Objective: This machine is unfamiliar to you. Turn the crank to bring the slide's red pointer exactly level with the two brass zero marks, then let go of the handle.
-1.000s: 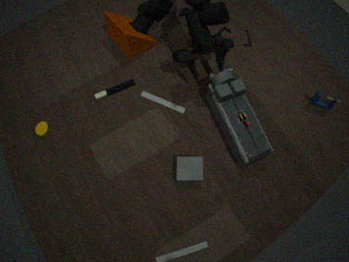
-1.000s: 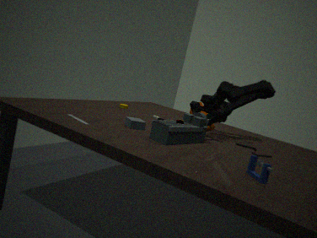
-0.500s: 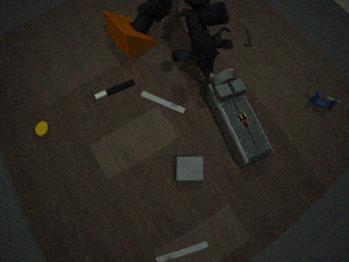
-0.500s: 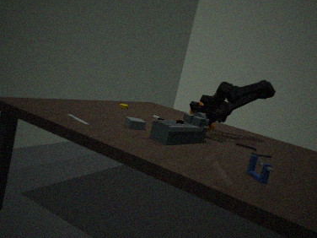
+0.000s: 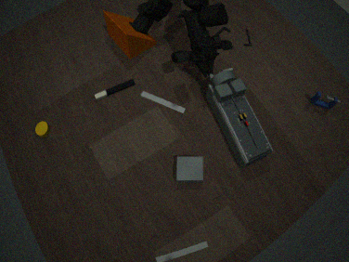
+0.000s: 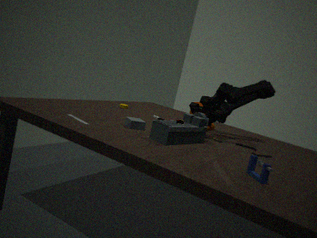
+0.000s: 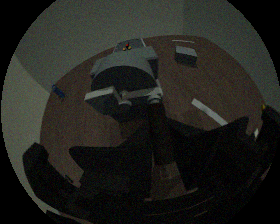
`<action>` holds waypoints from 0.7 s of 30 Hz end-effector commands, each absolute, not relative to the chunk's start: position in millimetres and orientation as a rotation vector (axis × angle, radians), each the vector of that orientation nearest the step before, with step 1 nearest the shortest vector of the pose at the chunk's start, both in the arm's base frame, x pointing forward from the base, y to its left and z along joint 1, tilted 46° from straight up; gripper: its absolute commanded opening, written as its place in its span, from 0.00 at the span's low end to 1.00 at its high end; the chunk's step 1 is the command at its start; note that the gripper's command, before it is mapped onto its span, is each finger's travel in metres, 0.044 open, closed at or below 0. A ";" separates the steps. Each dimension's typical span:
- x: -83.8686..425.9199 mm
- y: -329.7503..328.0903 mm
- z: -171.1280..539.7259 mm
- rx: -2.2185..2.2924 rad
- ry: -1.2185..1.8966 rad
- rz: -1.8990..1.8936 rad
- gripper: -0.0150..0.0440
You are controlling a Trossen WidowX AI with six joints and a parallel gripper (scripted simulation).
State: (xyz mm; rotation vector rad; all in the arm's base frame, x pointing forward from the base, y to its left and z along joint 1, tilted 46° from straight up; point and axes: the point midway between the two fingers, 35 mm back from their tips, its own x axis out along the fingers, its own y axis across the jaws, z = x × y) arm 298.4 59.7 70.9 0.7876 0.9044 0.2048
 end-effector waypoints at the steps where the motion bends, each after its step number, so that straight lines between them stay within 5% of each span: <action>1: 297.5 65.9 64.7 0.784 0.911 0.205 0.25; 21: 298.4 96.7 64.2 0.786 0.911 0.206 0.25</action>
